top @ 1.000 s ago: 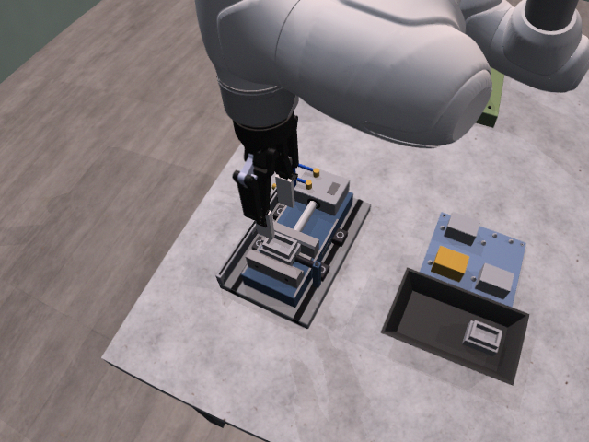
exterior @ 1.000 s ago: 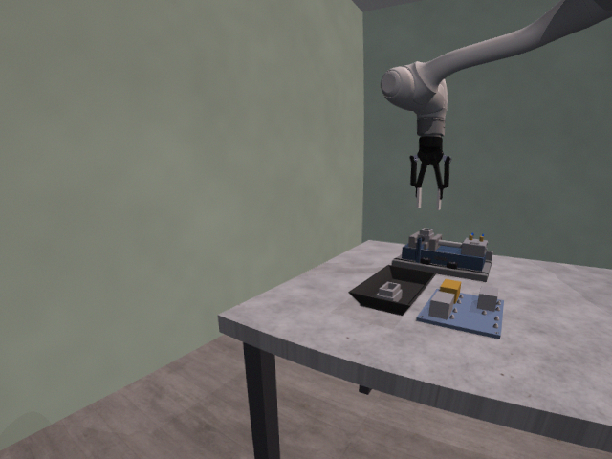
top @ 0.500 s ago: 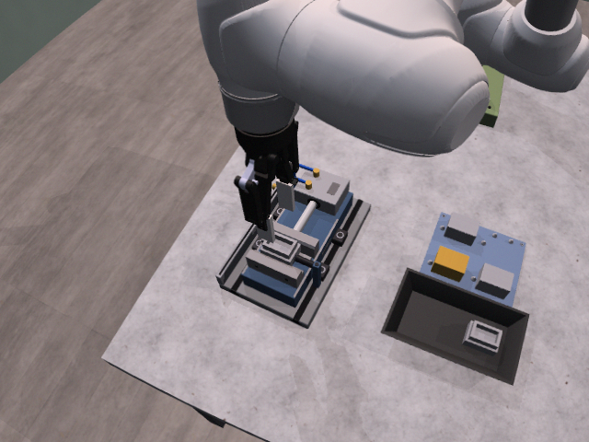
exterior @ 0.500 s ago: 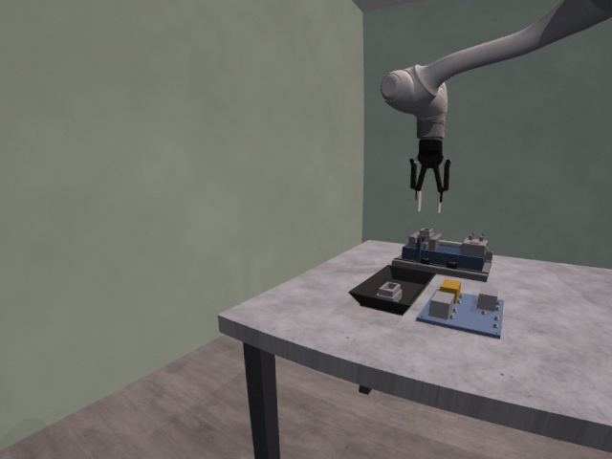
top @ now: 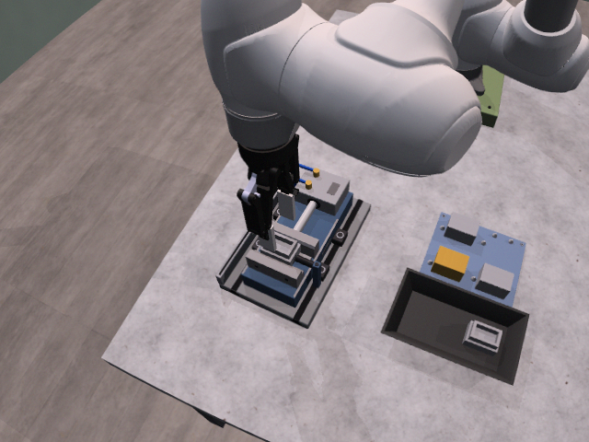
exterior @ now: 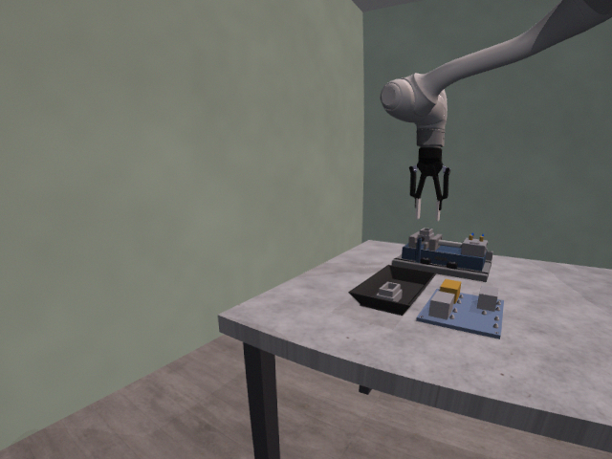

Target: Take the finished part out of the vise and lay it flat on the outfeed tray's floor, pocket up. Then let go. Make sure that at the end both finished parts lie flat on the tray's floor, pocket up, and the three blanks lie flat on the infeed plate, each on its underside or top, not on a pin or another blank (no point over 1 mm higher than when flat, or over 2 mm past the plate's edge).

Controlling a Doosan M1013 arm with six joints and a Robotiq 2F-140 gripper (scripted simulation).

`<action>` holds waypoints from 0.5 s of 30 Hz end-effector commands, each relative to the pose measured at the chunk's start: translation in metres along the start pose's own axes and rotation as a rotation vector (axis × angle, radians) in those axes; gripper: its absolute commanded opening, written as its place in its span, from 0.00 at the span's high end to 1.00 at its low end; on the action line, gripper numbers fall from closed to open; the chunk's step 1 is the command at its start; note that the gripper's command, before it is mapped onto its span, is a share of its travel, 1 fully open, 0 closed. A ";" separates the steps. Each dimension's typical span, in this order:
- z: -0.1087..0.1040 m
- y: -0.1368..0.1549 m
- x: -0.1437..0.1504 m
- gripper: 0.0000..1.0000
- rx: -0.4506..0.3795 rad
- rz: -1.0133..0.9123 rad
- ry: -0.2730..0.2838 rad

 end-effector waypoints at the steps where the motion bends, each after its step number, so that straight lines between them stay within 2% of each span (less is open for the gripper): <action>1: 0.003 0.000 0.000 0.60 0.000 0.000 0.000; 15: 0.023 0.000 -0.001 0.60 0.000 0.000 0.000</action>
Point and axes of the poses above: the point where the finger pads meet when closed, its own z axis out along the fingers, its own x axis across the jaws, y = z × x, the point moved 5 cm from there along -z, back along the fingers, and after that the axes turned 11 degrees about -z, right-handed, at the moved point
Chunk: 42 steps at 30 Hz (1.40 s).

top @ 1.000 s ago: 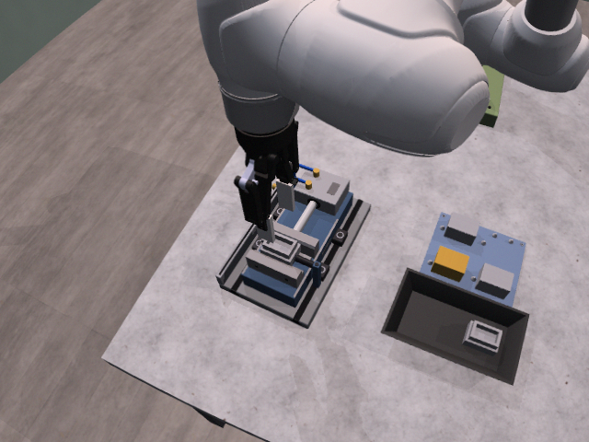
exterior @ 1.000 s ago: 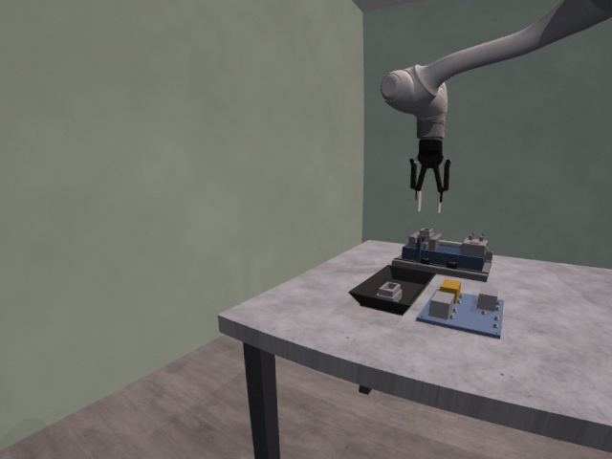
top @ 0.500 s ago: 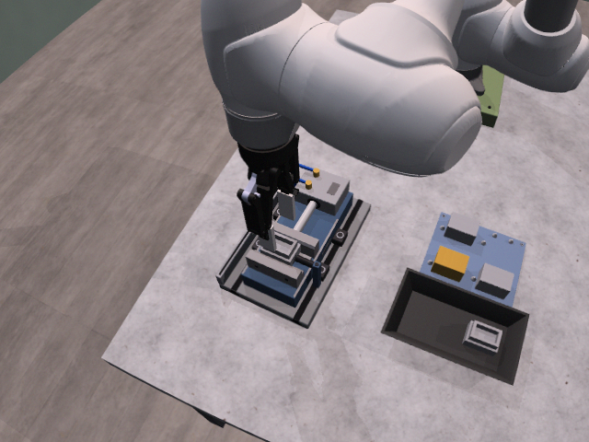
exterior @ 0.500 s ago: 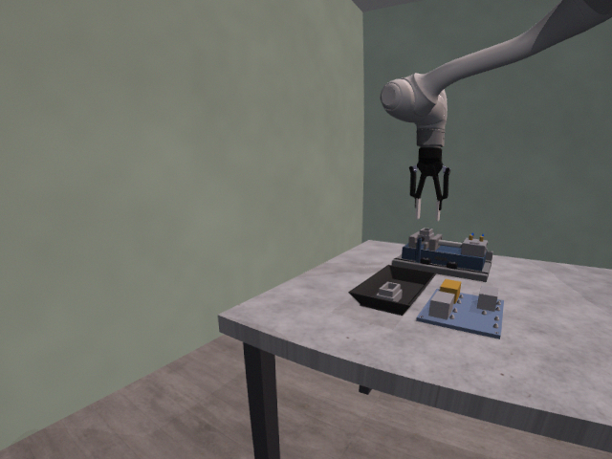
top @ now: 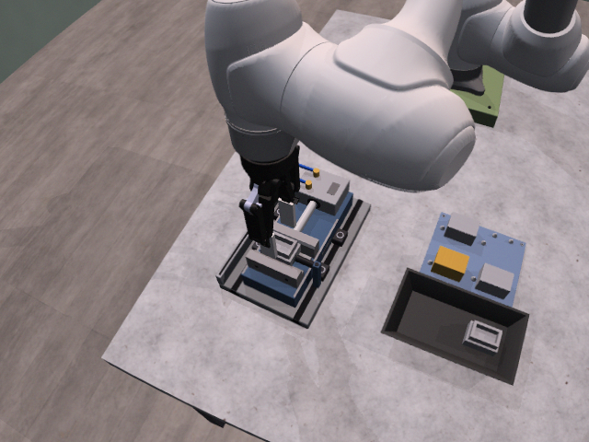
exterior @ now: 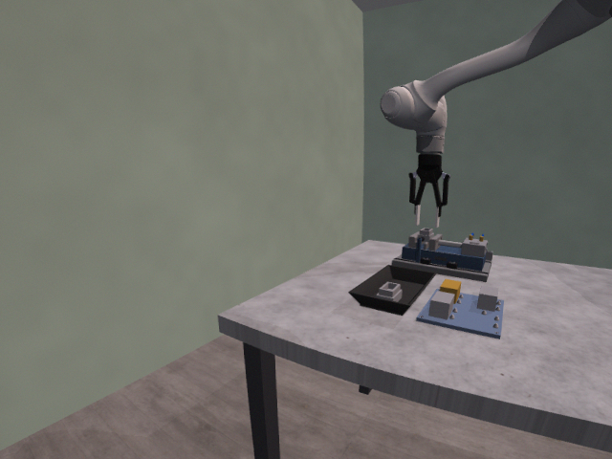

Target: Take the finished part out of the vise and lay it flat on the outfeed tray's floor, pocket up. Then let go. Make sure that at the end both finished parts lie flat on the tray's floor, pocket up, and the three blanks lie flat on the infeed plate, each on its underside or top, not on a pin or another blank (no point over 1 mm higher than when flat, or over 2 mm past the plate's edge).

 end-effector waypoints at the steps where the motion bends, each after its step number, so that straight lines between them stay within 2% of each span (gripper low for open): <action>1: 0.002 0.000 0.000 0.60 0.000 0.000 0.000; 42: 0.005 0.000 0.000 0.60 0.000 0.000 0.000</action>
Point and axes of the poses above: the point where the finger pads meet when closed, its own z axis out along the fingers, its own x axis across the jaws, y = z × x, the point moved 5 cm from there along -z, back along the fingers, and after that the axes turned 11 degrees about -z, right-handed, at the moved point
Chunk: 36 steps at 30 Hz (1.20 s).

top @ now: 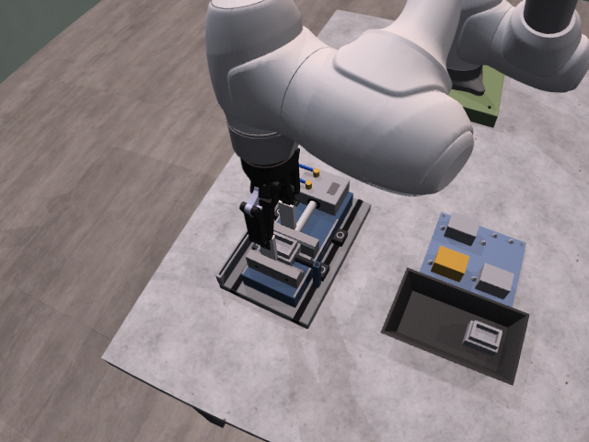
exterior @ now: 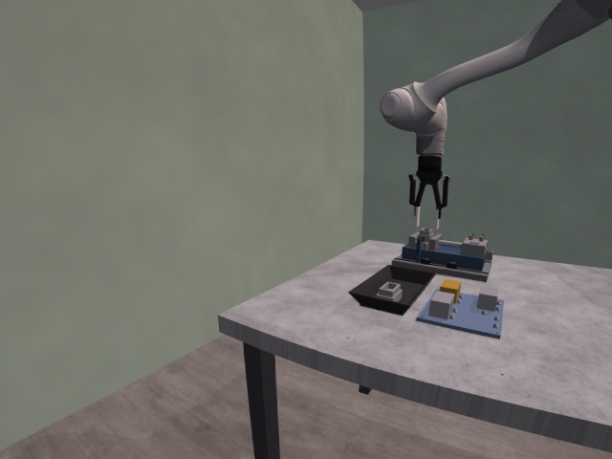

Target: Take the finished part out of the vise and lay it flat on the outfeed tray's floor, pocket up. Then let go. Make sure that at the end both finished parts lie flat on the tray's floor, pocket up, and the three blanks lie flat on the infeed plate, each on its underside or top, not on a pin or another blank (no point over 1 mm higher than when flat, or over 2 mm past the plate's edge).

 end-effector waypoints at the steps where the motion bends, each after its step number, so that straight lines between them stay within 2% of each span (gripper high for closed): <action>1: 0.000 0.000 0.000 0.60 0.000 0.000 0.000; 36: 0.004 0.000 0.000 0.60 0.000 0.000 0.000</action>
Point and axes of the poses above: the point where the finger pads meet when closed, its own z axis out along the fingers, its own x axis across the jaws, y = z × x, the point moved 5 cm from there along -z, back along the fingers, and after that the axes turned 11 degrees about -z, right-handed, at the moved point
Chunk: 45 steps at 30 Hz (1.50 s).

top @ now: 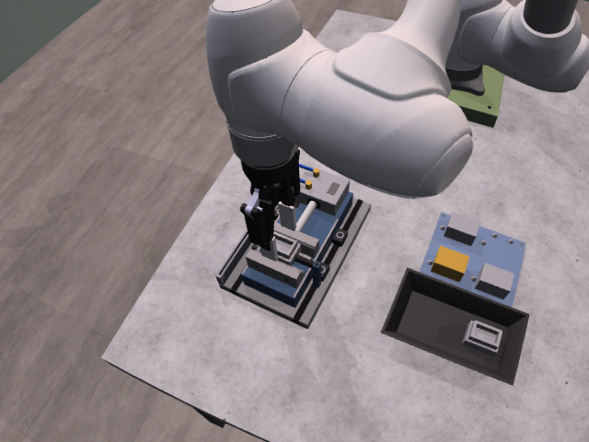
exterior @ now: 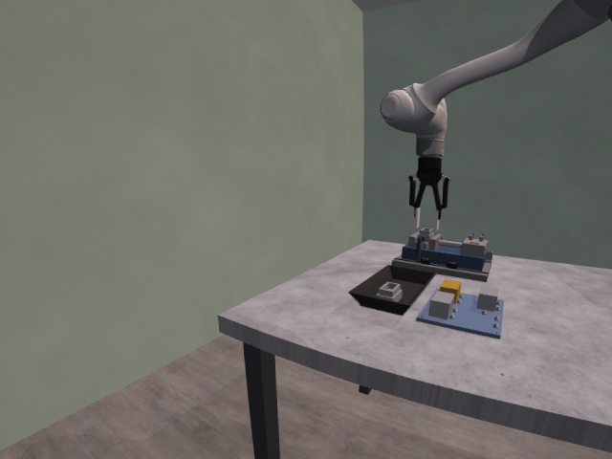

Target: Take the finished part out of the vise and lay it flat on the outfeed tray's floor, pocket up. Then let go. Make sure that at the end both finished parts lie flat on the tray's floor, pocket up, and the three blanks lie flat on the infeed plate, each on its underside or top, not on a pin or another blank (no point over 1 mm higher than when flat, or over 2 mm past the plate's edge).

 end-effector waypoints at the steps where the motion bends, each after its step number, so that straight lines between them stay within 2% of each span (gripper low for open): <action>1: 0.001 0.000 0.000 0.60 0.000 0.000 0.000; 45: 0.011 0.000 0.000 0.60 0.000 0.000 0.000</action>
Point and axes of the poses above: the point where the finger pads meet when closed, its own z axis out along the fingers, its own x axis across the jaws, y = z × x, the point moved 5 cm from there along -z, back along the fingers, and after that the axes turned 11 degrees about -z, right-handed, at the moved point
